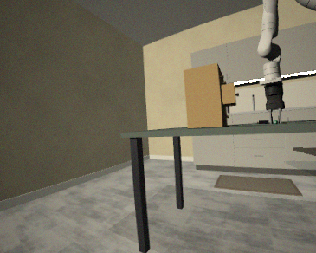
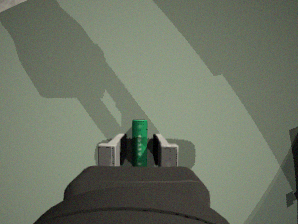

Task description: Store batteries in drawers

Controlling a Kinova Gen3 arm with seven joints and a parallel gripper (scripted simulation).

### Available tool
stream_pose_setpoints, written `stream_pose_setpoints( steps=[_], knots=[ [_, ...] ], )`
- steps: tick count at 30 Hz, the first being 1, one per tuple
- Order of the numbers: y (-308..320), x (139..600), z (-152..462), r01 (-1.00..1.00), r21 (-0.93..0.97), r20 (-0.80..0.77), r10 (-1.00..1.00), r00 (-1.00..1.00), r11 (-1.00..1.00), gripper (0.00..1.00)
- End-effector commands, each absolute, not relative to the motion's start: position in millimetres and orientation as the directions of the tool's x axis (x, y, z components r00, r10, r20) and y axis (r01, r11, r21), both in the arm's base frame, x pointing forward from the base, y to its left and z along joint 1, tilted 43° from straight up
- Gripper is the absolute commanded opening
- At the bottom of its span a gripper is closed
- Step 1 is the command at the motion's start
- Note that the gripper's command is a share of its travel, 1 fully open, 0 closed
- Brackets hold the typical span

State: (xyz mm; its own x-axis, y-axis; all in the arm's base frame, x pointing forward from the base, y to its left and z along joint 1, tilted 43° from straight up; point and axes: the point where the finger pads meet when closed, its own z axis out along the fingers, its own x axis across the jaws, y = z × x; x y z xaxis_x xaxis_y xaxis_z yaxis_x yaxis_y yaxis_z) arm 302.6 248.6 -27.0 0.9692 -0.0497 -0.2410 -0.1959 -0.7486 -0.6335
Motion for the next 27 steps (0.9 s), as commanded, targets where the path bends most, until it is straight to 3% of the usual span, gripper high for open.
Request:
stream_pose_setpoints(
  steps=[1,8,9,27],
  knots=[
    [248.3,303.1,-26.9,-0.196,-0.633,-0.24,-0.051,0.969,-0.749,0.61],
    [248.3,303.1,-26.9,-0.196,-0.633,-0.24,-0.051,0.969,-0.749,0.61],
    [248.3,303.1,-26.9,-0.196,-0.633,-0.24,-0.051,0.969,-0.749,0.31],
    [248.3,303.1,-26.9,-0.196,-0.633,-0.24,-0.051,0.969,-0.749,0.31]
  ],
)
